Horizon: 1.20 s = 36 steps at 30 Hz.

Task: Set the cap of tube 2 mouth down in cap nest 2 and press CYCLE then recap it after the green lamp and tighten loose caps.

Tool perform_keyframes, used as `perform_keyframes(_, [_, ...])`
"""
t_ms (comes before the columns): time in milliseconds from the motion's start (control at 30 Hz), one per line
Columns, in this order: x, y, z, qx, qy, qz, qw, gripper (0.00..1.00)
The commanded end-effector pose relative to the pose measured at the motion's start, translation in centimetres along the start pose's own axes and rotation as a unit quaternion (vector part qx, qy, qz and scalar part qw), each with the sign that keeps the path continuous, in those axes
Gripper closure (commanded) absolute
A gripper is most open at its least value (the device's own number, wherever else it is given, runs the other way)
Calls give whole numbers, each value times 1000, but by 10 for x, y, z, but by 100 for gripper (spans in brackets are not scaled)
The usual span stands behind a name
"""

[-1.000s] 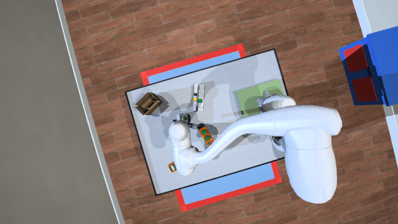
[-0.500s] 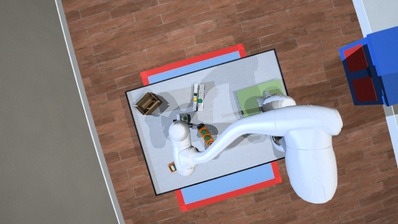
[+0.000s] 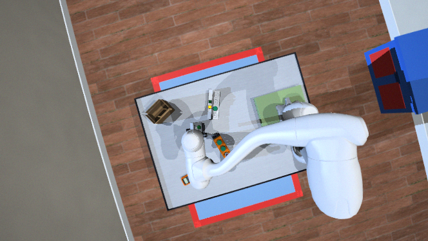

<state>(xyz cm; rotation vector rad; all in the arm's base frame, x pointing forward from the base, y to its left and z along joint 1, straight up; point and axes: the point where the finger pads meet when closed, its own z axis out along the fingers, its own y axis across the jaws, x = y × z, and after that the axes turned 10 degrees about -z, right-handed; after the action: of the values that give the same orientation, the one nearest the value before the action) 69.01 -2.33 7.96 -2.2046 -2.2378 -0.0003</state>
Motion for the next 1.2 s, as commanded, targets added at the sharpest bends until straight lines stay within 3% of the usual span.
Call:
perform_keyframes(0, [0, 1, -3, -1, 0, 0, 1000, 90])
perform_keyframes(367, [0, 1, -3, -1, 0, 0, 1000, 90])
perform_keyframes(400, [-8, -7, -3, 0, -1, -43, 999, 0])
perform_keyframes(567, [-38, -30, 2, -2, 0, -229, 973, 0])
perform_keyframes(733, [-61, -49, 5, -2, -1, -374, 928, 0])
perform_keyframes(800, [-61, -49, 5, -2, -1, -374, 928, 0])
perform_keyframes(867, [-74, -59, 7, -3, 0, -458, 889, 0])
perform_keyframes(1000, [-95, -75, 10, -2, -2, -561, 827, 0])
perform_keyframes(1133, [-115, -92, 12, -3, -1, -656, 754, 0])
perform_keyframes(1167, [-122, -97, 13, -3, -1, -656, 754, 0])
